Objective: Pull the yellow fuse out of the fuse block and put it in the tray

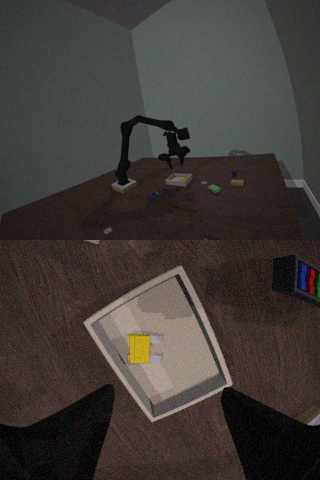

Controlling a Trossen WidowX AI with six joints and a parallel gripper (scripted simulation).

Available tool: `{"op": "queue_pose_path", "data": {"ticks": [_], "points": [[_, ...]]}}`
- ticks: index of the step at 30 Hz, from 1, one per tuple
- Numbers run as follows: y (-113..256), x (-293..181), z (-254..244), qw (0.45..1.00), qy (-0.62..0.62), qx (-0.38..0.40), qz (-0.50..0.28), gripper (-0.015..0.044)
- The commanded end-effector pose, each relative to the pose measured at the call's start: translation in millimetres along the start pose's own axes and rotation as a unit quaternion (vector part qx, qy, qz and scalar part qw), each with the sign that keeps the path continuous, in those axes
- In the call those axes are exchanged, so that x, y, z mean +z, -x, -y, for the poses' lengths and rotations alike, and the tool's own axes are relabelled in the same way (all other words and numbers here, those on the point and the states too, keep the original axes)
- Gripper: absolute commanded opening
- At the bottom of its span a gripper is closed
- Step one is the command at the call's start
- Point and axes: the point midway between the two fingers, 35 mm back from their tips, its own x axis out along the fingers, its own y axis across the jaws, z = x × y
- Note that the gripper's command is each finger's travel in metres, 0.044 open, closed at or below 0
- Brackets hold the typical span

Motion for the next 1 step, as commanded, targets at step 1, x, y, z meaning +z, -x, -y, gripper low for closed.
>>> {"op": "queue_pose_path", "data": {"ticks": [1], "points": [[-0.2,0.1,-0.2,1.000,0.000,0.000,0.000,0.0330]]}}
